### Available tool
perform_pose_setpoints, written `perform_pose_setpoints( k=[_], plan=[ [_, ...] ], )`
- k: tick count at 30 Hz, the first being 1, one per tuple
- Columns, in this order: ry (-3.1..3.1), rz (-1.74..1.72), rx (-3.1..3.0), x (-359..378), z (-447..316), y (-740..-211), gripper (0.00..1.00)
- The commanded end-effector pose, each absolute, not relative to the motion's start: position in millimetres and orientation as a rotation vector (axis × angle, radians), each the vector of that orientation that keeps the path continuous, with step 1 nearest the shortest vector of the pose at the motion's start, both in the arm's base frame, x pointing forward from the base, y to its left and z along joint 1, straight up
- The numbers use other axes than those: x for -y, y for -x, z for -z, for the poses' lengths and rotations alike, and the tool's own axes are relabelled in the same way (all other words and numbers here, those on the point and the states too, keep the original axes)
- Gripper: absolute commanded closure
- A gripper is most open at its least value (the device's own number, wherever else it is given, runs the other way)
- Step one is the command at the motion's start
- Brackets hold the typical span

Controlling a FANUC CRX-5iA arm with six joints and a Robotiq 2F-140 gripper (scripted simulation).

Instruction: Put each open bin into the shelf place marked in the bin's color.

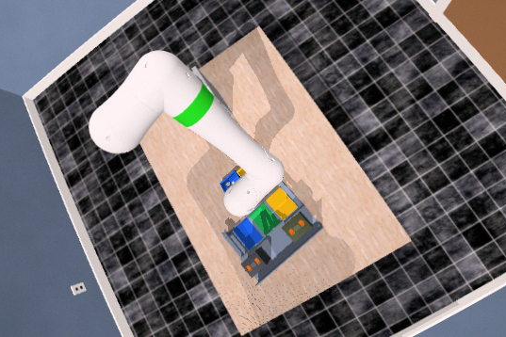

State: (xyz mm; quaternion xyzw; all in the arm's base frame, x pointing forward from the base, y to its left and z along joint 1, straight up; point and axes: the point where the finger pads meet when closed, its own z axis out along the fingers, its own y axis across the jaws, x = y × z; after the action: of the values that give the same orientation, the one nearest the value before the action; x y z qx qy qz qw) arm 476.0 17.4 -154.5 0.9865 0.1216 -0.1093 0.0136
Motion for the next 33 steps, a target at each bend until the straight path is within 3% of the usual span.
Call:
perform_pose_setpoints(
  k=[1,33],
  plan=[
    [-3.068,0.366,-0.378,-17.5,153.8,-477.0,1.00],
    [-3.054,0.433,-0.376,-18.0,151.6,-479.1,1.00]
  ],
)
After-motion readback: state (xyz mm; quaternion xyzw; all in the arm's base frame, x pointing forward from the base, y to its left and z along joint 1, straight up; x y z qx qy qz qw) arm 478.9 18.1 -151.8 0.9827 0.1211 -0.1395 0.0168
